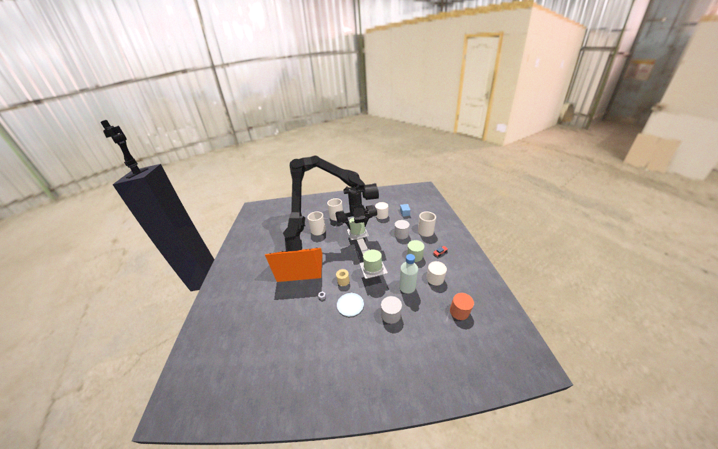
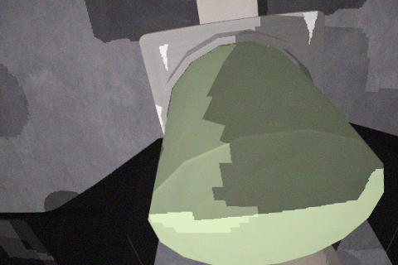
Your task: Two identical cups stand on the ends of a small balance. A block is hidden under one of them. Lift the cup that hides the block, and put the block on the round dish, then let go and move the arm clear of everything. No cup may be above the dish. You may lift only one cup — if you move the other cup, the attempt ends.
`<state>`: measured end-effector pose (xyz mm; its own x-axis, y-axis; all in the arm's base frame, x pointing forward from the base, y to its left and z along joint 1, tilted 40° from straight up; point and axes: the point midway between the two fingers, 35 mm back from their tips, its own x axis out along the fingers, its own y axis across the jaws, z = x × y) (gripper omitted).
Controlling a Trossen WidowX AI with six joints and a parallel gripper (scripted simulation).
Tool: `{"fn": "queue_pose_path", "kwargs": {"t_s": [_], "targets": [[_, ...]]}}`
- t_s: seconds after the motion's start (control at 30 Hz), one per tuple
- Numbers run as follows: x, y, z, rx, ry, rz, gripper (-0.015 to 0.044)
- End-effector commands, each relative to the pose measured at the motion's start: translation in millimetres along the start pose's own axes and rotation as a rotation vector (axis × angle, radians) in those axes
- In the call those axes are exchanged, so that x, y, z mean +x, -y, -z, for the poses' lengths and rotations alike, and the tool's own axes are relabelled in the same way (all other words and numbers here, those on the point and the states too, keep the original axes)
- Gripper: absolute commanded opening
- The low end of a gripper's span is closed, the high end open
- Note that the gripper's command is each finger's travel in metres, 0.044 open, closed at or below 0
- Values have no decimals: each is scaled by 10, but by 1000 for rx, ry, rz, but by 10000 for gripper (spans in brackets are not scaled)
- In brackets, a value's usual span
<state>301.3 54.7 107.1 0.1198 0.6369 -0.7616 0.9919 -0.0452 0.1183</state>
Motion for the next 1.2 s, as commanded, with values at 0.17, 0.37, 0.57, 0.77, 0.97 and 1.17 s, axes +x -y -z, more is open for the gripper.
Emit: {"fn": "queue_pose_path", "kwargs": {"t_s": [0.17,0.37,0.57,0.77,0.97,1.17], "targets": [[-127,-37,-21,-6,9,-7,0],[-203,-45,-25,-6,11,-7,0],[-279,-51,-29,-6,12,-6,0],[-355,-54,-32,-5,12,-6,0],[-432,-55,-34,-5,13,-6,0],[-509,-54,-34,-5,13,-5,0]]}}
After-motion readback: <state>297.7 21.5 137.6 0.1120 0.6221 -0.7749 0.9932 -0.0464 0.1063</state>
